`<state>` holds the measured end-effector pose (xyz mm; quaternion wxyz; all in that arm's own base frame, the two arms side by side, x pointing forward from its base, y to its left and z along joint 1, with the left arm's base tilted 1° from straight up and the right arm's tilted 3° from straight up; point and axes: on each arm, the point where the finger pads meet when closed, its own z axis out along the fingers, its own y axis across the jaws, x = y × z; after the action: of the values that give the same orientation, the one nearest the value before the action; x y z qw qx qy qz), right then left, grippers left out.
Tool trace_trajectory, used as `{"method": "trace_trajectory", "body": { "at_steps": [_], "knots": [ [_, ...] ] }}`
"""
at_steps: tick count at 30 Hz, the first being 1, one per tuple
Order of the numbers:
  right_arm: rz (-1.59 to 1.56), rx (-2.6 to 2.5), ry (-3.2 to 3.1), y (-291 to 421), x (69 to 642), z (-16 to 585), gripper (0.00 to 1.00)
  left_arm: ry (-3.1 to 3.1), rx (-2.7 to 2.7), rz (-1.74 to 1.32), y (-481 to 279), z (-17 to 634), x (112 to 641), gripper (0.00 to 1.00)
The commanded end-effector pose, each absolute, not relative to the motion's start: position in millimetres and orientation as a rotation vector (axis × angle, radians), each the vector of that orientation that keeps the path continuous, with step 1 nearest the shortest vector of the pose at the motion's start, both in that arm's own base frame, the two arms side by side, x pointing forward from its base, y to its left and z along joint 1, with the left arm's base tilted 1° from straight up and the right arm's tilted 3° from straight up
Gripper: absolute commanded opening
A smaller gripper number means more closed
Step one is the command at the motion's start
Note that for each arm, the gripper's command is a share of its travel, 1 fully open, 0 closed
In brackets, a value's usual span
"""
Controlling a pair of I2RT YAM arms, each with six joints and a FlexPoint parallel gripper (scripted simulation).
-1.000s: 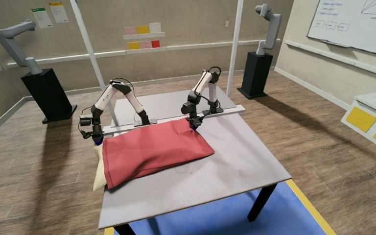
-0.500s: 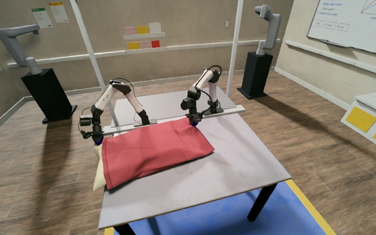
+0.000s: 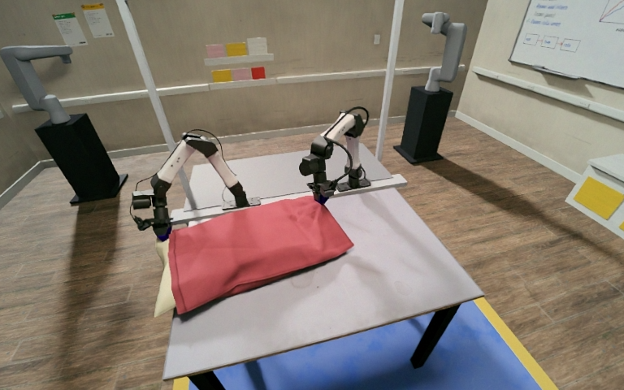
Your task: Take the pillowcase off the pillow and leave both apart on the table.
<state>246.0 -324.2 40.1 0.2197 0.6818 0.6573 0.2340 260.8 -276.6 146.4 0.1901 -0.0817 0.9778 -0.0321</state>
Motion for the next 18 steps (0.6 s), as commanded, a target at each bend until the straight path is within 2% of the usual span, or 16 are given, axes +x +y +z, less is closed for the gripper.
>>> {"method": "trace_trajectory", "body": {
  "at_steps": [1, 18],
  "knots": [
    [0.621, 1.816, 1.823, -330.4, 255.1, 47.5, 0.0, 2.733, -0.24, -0.099, -273.4, 168.6, 259.1, 0.0],
    [0.621, 1.816, 1.823, -330.4, 255.1, 47.5, 0.0, 2.751, -0.249, -0.045, -267.7, 165.1, 261.8, 0.0]
  ]
}}
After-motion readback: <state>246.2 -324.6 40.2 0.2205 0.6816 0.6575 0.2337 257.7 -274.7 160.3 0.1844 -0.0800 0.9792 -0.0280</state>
